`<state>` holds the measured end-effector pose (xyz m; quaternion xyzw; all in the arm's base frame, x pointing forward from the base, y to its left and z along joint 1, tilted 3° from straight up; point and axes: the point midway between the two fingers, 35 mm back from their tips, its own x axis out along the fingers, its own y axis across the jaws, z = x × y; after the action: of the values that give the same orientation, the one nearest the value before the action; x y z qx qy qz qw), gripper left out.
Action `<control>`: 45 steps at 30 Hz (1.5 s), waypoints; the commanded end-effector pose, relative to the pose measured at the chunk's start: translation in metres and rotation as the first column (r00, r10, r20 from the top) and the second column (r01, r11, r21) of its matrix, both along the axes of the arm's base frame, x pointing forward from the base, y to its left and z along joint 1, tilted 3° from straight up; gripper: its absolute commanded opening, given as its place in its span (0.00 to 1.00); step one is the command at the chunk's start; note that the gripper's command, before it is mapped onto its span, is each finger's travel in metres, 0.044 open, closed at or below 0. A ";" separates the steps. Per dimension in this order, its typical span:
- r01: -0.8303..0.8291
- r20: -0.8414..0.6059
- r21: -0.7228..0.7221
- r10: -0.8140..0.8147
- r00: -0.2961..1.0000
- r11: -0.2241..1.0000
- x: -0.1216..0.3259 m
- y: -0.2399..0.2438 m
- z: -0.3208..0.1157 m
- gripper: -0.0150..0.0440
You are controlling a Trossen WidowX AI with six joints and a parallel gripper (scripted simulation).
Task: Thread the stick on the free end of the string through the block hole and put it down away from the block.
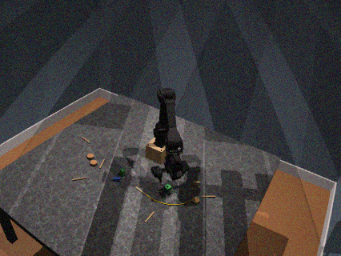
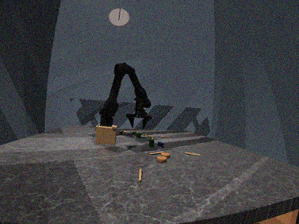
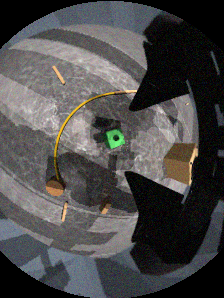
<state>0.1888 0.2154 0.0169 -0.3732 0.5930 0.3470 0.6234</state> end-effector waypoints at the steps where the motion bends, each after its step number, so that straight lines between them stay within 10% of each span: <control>1: 0.737 -0.017 0.056 -0.738 0.675 0.673 0.007 0.003 0.010 1.00; 7: 0.918 -0.035 0.067 -0.919 0.393 0.390 0.008 0.003 0.013 1.00; 21: 0.918 -0.035 0.067 -0.919 0.393 0.390 0.008 0.003 0.013 1.00; 29: 0.918 -0.035 0.067 -0.919 0.393 0.390 0.008 0.003 0.013 0.67; 45: 0.918 -0.035 0.067 -0.919 0.393 0.390 0.009 0.004 0.003 0.67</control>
<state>0.1996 0.2204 0.0260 0.0370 0.6810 -0.0301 0.7307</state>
